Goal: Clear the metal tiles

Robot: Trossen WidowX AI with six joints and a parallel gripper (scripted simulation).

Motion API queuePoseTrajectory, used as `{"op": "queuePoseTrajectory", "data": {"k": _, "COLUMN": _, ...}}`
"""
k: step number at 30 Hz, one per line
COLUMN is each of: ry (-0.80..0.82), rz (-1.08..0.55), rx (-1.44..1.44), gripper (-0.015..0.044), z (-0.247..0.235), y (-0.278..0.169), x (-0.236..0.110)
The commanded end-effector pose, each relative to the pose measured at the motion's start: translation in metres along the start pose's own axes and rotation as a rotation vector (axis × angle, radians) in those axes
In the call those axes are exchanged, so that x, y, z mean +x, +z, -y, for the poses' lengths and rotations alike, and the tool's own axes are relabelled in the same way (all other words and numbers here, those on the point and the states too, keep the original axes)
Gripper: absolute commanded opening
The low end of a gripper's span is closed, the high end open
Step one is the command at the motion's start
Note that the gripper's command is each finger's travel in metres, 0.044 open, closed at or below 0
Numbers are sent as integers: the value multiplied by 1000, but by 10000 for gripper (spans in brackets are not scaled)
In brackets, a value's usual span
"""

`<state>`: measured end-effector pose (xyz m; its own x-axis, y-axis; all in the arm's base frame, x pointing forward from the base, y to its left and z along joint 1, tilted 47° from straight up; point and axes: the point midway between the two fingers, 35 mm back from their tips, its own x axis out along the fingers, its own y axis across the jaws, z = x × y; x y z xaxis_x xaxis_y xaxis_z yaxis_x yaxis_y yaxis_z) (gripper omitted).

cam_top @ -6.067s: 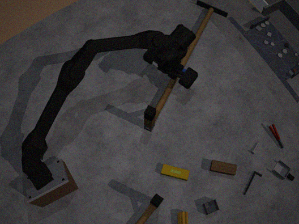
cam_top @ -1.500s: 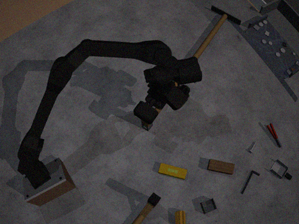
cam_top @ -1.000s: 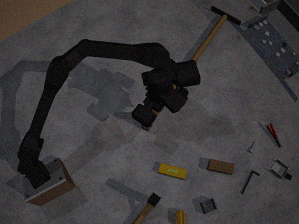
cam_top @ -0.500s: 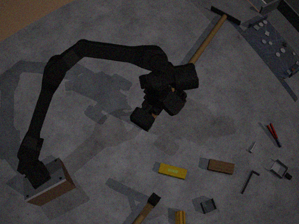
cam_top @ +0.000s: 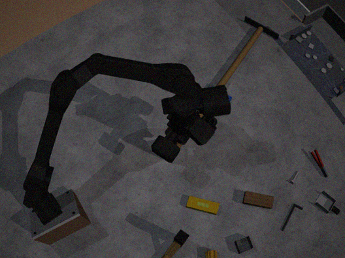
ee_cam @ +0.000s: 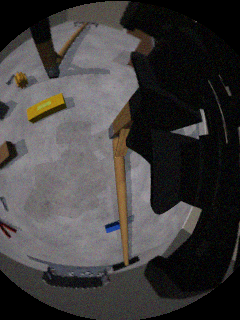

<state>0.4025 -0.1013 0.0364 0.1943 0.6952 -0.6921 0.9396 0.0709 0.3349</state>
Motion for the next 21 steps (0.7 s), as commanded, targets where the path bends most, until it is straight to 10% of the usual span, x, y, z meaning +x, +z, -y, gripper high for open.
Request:
{"op": "queuePoseTrajectory", "data": {"k": 1, "ry": -13, "rz": -3, "rx": 5, "gripper": 0, "z": 9, "y": 1, "x": 2}}
{"op": "queuePoseTrajectory", "data": {"k": 21, "ry": -14, "rz": -2, "rx": 5, "gripper": 0, "z": 27, "y": 1, "x": 3}}
